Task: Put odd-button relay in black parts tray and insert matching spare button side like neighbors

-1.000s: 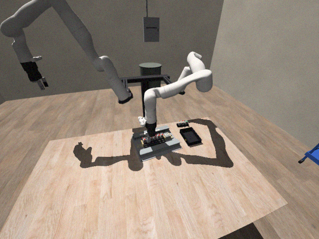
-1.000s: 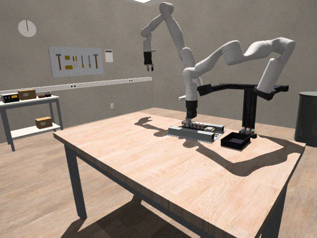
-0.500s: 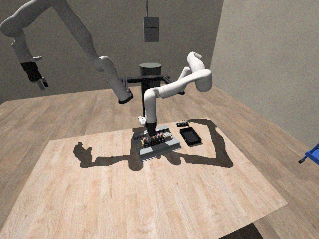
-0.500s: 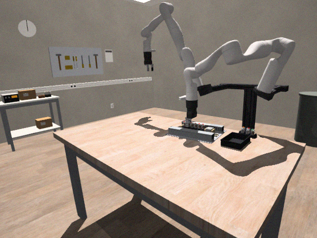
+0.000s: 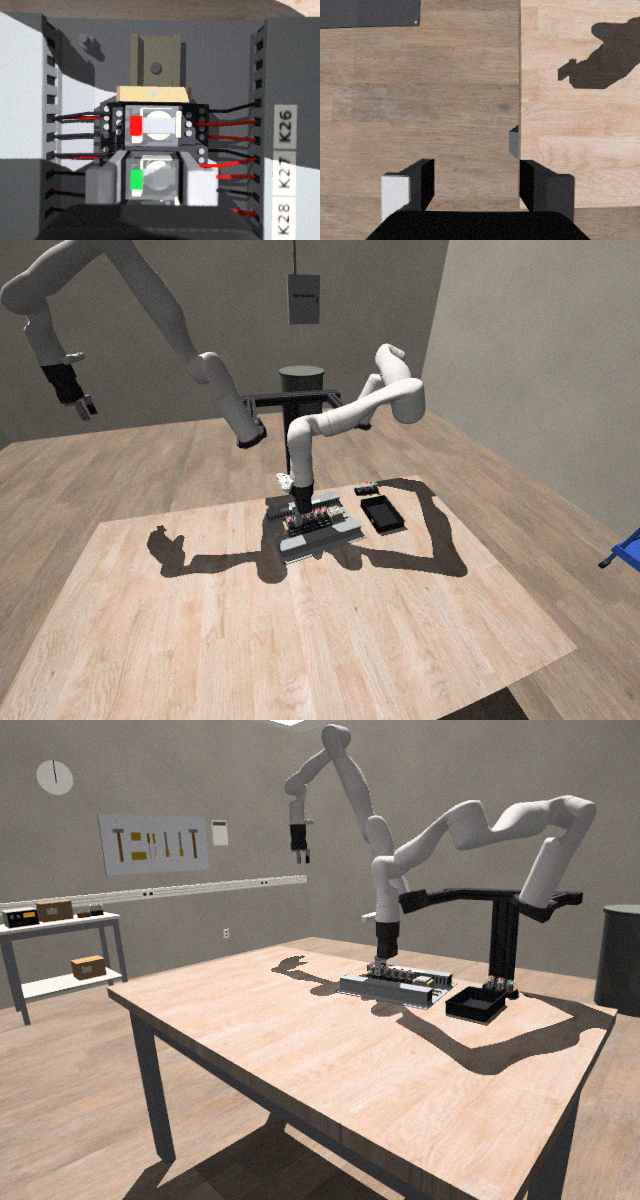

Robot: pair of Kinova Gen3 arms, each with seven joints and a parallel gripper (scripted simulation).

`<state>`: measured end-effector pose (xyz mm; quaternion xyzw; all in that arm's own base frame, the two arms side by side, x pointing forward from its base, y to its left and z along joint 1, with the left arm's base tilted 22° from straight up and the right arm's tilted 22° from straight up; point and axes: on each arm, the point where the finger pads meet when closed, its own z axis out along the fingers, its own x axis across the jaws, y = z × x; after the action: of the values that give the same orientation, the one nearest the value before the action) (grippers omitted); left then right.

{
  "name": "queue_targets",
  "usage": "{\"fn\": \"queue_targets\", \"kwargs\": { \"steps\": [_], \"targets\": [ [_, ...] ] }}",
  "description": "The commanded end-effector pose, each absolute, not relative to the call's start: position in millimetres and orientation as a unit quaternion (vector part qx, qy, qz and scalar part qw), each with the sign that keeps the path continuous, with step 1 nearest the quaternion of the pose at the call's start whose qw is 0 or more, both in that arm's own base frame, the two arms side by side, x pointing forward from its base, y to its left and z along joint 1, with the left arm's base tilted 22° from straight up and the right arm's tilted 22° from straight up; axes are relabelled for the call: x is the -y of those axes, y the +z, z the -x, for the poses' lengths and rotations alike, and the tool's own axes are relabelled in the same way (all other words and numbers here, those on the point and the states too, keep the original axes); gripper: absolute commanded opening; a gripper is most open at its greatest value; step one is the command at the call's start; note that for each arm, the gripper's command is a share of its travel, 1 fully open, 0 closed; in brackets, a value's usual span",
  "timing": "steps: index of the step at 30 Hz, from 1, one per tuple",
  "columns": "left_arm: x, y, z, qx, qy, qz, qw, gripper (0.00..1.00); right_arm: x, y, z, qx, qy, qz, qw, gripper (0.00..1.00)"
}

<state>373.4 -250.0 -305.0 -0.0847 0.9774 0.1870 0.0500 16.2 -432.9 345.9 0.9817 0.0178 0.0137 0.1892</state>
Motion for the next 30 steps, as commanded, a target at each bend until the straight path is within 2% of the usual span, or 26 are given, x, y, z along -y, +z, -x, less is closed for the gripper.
{"fn": "queue_targets", "kwargs": {
  "steps": [1,30],
  "targets": [
    [251.1,-304.1,-373.9,-0.977,0.186,0.084,0.053,0.00,433.0,346.5,-16.2,-0.018,0.014,-0.982,0.190,1.00],
    [251.2,-303.9,-374.2,-0.978,0.186,0.085,0.049,0.00,433.0,346.5,-16.2,-0.018,0.014,-0.982,0.190,1.00]
  ]
}}
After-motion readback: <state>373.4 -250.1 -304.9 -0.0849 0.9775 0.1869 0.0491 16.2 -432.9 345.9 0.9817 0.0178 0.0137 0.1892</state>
